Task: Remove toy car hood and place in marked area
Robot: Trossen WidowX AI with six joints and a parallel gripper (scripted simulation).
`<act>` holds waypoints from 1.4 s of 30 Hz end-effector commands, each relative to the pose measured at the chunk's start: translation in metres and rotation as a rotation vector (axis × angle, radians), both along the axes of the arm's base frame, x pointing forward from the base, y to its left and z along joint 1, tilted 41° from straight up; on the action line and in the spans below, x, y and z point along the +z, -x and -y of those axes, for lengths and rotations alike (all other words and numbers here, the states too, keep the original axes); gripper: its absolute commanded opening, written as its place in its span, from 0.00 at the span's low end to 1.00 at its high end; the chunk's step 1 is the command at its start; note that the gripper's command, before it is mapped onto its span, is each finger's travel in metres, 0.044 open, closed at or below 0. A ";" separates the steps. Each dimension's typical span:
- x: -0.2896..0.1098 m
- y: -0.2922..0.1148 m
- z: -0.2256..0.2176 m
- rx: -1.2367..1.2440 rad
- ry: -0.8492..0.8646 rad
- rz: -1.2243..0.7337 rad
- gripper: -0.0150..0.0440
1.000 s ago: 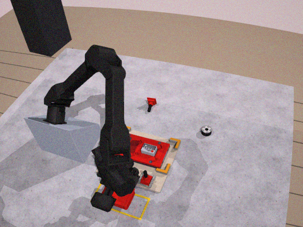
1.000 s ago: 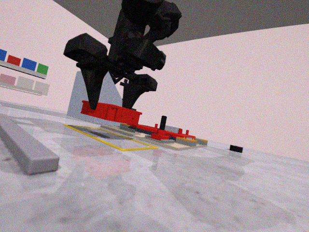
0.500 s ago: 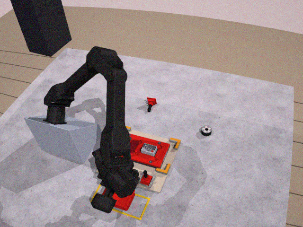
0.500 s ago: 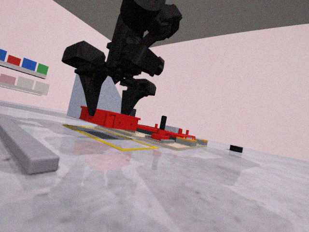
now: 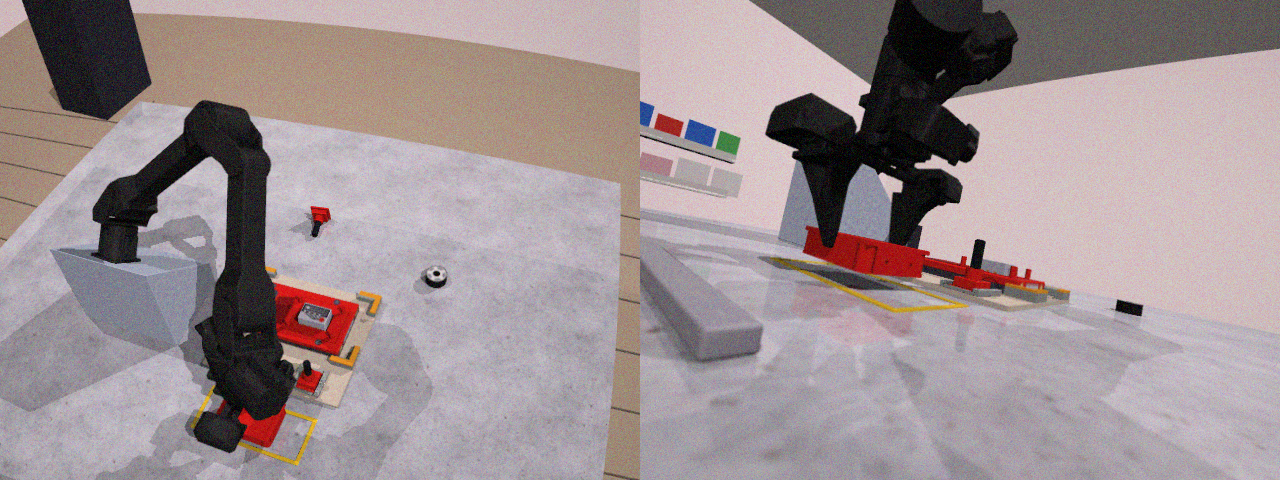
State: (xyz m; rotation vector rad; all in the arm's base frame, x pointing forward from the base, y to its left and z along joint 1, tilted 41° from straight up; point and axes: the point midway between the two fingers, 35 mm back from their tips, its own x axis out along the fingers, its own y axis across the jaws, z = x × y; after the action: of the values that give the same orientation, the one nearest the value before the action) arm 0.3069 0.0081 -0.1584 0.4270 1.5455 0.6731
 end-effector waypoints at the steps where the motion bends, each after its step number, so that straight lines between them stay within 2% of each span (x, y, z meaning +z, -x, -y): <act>1: -0.001 0.000 -0.002 -0.004 -0.005 0.000 0.25; 25: -0.010 0.001 -0.010 -0.004 -0.006 0.000 0.25; 42: -0.008 0.001 -0.007 0.000 -0.001 0.000 1.00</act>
State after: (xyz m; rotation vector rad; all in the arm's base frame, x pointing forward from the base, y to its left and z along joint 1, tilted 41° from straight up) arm 0.3055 0.0163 -0.1676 0.4294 1.5455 0.6732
